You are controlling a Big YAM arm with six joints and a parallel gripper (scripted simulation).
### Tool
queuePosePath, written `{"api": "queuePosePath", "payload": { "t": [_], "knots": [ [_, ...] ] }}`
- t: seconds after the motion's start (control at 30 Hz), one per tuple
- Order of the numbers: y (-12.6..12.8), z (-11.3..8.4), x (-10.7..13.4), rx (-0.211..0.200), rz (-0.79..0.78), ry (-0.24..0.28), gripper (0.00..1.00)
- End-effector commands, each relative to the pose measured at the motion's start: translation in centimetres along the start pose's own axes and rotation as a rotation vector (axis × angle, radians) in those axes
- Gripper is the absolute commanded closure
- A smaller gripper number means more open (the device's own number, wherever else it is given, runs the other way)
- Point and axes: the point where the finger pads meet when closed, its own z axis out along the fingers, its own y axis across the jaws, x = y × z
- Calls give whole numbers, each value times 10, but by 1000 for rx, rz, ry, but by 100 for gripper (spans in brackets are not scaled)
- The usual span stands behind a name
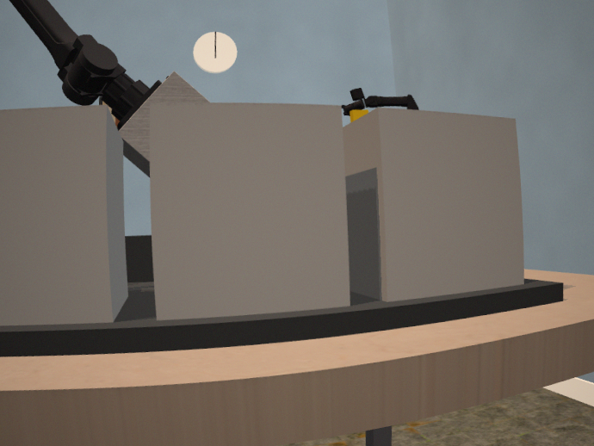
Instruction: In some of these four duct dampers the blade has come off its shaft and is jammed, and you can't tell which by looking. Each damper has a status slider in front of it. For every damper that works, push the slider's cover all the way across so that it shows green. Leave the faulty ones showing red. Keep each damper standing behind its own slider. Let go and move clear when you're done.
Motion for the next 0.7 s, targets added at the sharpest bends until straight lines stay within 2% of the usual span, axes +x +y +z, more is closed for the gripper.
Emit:
{"api": "queuePosePath", "payload": {
  "t": [0.0, 0.67],
  "knots": [
    [4, 4, -7, -5, 6, -12, 100],
    [4, 4, -8, -4, 5, -10, 100]
  ]
}}
